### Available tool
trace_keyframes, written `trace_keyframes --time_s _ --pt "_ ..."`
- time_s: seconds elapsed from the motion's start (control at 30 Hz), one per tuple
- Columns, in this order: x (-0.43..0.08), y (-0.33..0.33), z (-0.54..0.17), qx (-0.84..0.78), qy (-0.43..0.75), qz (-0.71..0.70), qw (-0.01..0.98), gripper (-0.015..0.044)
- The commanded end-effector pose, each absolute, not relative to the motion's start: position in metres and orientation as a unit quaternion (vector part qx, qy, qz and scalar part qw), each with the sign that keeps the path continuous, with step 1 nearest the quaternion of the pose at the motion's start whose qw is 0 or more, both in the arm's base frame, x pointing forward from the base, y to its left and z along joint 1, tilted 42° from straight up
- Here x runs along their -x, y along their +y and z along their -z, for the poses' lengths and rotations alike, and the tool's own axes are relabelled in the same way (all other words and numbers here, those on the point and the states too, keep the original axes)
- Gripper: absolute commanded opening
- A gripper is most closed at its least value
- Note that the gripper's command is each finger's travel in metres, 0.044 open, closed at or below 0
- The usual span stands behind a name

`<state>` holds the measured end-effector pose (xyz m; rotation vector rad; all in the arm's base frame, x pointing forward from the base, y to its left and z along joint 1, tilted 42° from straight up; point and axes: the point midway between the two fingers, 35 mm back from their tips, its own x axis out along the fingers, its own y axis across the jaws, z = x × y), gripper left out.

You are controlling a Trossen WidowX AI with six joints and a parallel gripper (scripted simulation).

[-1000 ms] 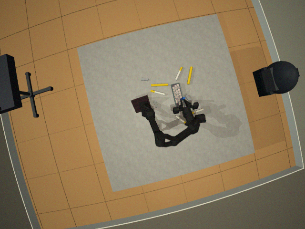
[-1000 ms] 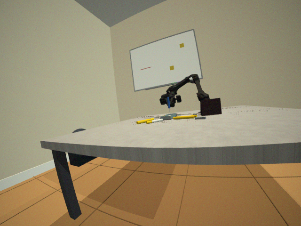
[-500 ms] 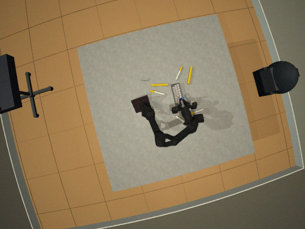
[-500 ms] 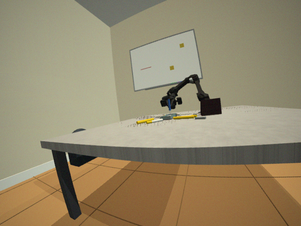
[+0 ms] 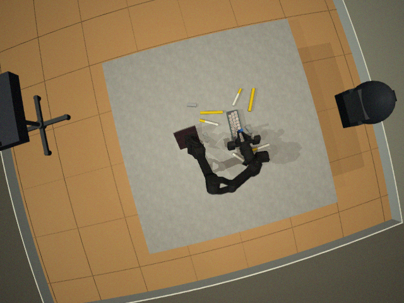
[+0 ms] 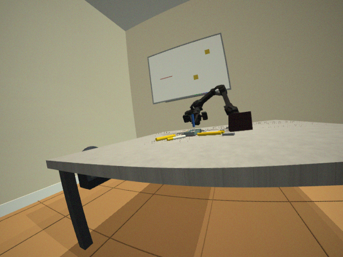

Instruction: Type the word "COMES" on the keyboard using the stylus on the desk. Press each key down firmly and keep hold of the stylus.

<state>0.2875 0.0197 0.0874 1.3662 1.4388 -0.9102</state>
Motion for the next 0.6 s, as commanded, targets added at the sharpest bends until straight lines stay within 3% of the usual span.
trace_keyframes --time_s 0.0,0.57 --pt "-0.2880 0.0190 -0.0857 -0.556 0.586 0.367 0.461 0.0081" --pt "-0.2890 0.0137 -0.0798 -0.556 0.586 0.367 0.461 0.0081"
